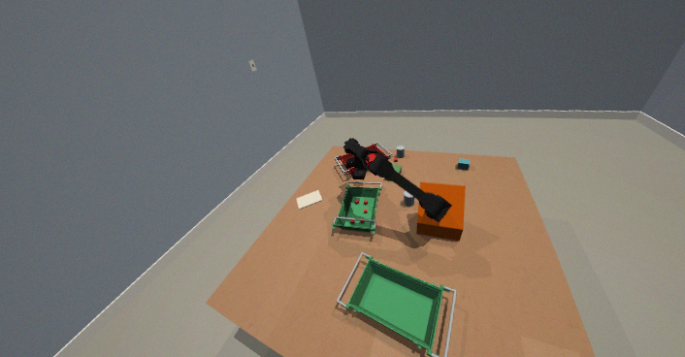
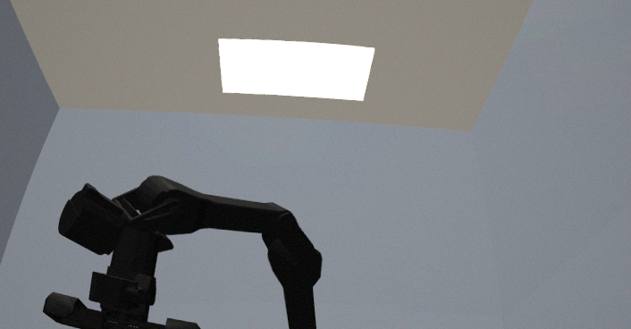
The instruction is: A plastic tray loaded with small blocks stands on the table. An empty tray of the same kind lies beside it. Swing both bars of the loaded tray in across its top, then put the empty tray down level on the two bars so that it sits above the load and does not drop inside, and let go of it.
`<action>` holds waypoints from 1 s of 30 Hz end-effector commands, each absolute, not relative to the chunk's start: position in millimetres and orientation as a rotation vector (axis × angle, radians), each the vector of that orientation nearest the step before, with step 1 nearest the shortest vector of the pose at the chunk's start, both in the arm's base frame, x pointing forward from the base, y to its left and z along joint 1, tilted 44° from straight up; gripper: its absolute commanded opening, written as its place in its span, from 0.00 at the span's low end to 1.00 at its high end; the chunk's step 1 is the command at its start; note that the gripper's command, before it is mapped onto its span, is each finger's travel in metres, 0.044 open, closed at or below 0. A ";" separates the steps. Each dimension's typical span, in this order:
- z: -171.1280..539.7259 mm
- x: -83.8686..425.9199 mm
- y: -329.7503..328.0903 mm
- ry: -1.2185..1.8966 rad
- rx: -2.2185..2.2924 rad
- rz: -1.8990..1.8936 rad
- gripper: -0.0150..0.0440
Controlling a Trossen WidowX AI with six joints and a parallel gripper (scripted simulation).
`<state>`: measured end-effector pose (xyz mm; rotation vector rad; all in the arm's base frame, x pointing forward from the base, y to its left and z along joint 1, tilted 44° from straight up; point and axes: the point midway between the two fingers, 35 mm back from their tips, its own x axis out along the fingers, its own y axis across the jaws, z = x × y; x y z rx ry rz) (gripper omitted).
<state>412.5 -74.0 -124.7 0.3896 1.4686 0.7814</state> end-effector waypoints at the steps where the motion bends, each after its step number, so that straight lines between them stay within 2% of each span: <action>1: -136.0 409.6 -64.8 1.478 0.394 0.786 0.40; 15: -167.9 404.5 -35.0 1.477 0.395 0.788 0.40; 30: -122.4 400.5 -36.6 1.478 0.396 0.788 0.40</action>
